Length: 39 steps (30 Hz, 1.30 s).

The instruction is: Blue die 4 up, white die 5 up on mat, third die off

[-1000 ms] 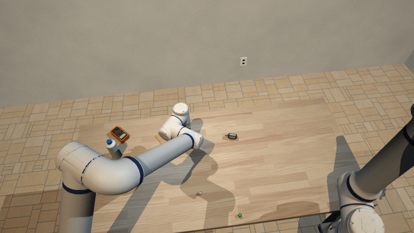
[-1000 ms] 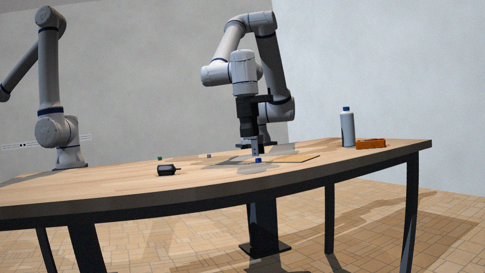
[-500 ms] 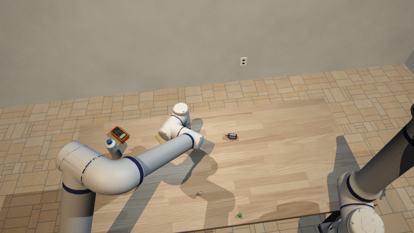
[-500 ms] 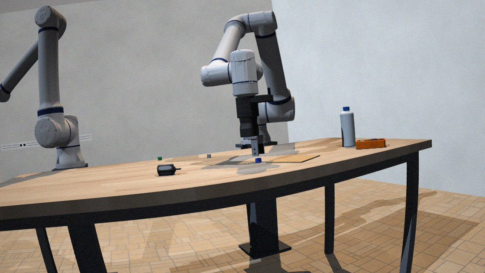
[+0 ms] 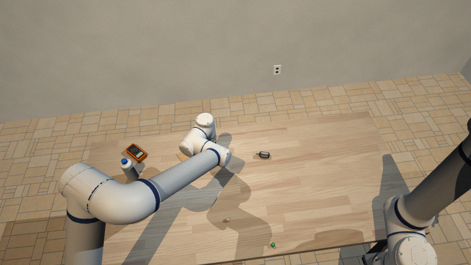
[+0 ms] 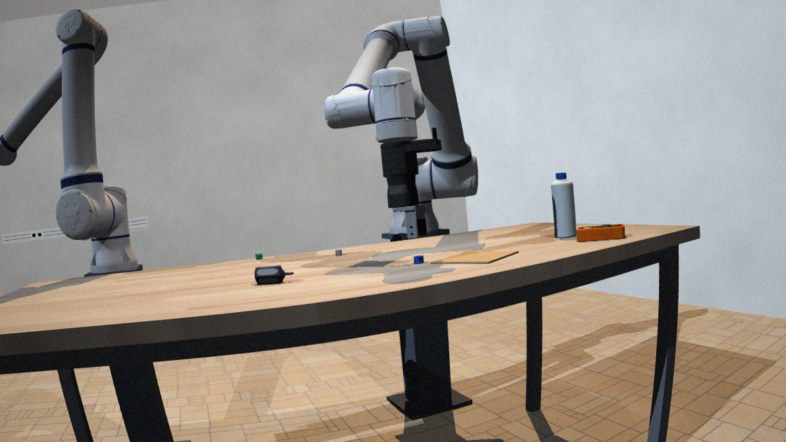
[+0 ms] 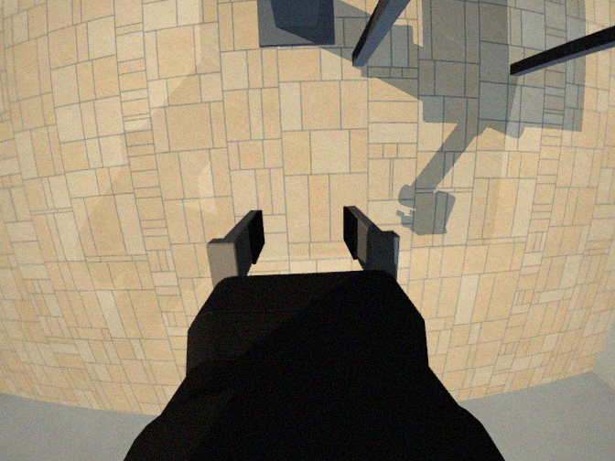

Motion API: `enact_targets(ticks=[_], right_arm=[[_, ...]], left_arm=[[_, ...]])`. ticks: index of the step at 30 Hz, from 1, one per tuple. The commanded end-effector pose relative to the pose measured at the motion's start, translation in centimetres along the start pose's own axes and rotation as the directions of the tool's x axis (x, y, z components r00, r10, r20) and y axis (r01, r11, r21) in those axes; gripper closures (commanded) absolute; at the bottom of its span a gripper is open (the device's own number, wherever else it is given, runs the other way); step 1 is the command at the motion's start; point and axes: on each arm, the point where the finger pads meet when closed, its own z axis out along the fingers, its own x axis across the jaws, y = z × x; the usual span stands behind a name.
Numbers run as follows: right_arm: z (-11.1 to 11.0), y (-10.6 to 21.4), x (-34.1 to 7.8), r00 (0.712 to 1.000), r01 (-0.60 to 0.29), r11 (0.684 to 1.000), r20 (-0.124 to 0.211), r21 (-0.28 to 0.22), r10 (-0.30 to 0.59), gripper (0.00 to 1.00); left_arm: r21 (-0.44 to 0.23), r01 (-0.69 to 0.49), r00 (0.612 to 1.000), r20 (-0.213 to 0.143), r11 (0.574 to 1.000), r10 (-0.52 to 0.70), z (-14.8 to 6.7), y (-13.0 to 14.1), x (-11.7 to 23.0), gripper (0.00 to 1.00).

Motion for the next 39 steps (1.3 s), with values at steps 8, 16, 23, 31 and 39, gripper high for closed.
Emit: enact_targets(ticks=[8, 16, 23, 31, 39], right_arm=[[-0.1, 0.1, 0.0, 1.000, 0.000, 1.000, 0.000, -0.002, 0.000, 0.00], [-0.1, 0.1, 0.0, 1.000, 0.000, 1.000, 0.000, -0.002, 0.000, 0.00], [-0.1, 0.1, 0.0, 1.000, 0.000, 1.000, 0.000, -0.002, 0.000, 0.00], [-0.1, 0.1, 0.0, 1.000, 0.000, 1.000, 0.000, -0.002, 0.000, 0.00], [-0.1, 0.1, 0.0, 1.000, 0.000, 1.000, 0.000, -0.002, 0.000, 0.00]], left_arm=[[0.000, 0.000, 1.000, -0.002, 1.000, 0.000, -7.4, 0.0, 0.0, 0.00], [0.000, 0.000, 1.000, -0.002, 1.000, 0.000, -8.6, 0.0, 0.0, 0.00], [0.000, -0.003, 1.000, -0.002, 1.000, 0.003, -8.6, 0.0, 0.0, 0.00], [0.001, -0.151, 0.989, -0.002, 0.989, 0.151, -8.0, 0.1, 0.1, 0.00], [0.001, -0.298, 0.955, -0.001, 0.955, 0.298, -7.5, 0.2, 0.2, 0.00]])
